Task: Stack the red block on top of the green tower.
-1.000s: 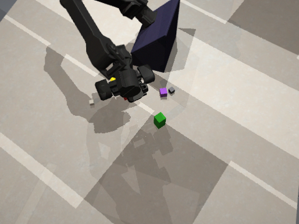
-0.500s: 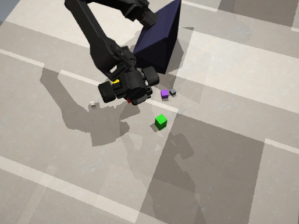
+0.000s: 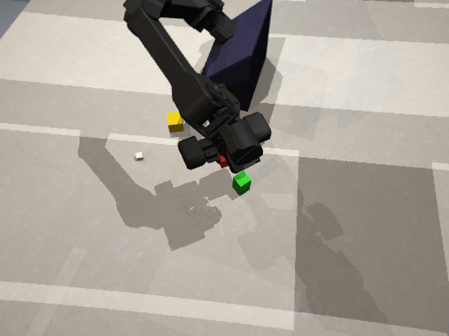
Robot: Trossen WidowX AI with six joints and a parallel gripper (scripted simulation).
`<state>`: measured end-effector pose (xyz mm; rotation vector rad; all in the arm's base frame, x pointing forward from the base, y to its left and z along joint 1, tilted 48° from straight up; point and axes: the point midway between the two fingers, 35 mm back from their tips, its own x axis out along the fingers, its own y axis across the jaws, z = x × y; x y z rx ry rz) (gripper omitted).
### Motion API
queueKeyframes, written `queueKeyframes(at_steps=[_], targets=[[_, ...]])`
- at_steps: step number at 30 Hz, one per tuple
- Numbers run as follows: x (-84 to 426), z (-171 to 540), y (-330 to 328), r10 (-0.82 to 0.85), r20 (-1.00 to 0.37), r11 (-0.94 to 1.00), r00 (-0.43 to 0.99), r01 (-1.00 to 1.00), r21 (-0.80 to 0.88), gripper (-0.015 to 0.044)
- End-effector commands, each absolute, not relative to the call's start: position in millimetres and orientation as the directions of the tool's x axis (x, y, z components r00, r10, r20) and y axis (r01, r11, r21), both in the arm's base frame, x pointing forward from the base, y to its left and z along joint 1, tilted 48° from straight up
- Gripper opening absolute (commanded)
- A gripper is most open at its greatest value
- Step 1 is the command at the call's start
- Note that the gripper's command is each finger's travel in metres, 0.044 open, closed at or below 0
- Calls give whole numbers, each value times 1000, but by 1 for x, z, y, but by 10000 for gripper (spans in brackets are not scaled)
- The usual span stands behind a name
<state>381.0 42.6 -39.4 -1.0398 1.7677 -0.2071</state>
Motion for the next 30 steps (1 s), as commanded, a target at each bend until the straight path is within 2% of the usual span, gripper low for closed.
queueKeyframes(at_steps=[1,10,30], targets=[[384,-58,56,-723,-683,616,-104,-544,-569,0],[386,-73,67,-723,-683,616,-104,-544,-570,0],[382,-112,24,-725,-681,615,-104,-544,-572,0]])
